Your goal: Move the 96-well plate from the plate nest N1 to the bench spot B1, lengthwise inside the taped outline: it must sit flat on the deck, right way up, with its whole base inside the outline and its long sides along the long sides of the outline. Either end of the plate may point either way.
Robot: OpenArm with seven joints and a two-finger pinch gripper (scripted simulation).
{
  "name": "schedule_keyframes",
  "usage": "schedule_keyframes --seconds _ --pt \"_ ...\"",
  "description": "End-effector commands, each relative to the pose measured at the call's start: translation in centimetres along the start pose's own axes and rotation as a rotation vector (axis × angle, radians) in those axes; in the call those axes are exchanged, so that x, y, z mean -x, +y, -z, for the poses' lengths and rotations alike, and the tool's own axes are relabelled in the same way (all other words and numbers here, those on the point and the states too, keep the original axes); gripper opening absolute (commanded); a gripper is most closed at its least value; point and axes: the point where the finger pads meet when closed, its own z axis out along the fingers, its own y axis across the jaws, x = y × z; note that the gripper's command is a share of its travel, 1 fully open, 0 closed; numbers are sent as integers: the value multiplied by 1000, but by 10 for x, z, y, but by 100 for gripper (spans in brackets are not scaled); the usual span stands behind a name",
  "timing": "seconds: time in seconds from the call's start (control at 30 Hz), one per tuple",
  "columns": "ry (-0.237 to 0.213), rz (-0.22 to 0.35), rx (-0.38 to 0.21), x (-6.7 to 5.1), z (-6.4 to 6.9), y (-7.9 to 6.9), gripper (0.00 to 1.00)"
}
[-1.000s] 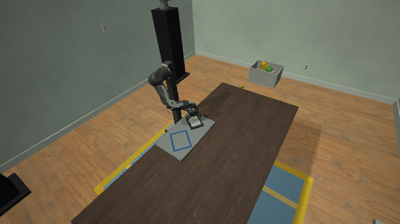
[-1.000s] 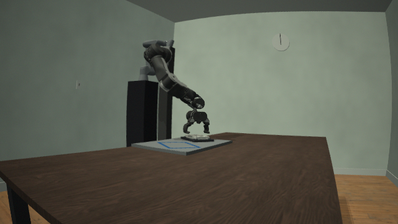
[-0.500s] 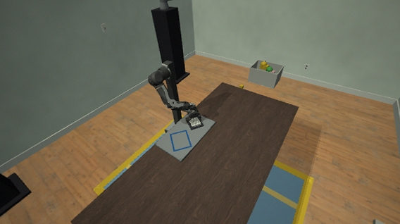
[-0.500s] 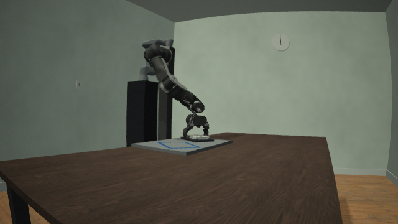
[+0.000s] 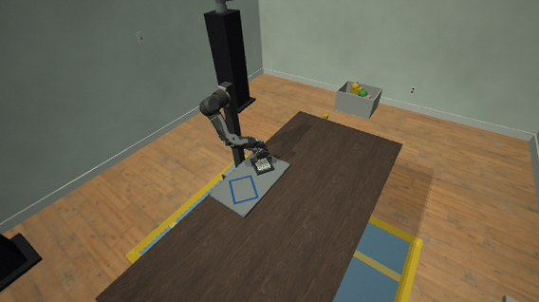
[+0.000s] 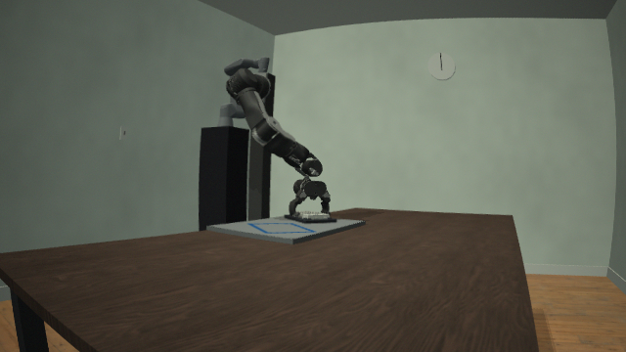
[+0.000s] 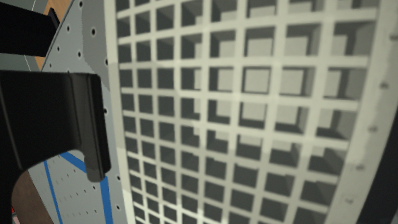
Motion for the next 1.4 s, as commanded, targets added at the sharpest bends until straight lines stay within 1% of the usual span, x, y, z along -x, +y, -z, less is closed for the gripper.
schedule_keyframes --seconds 0.0,0.23,0.4,1.37 --pt "4 3 0 -1 1 1 77" --pt "4 3 0 -1 1 1 77" --pt "5 0 -6 -4 1 -2 77" --pt "3 4 -2 -2 3 0 77"
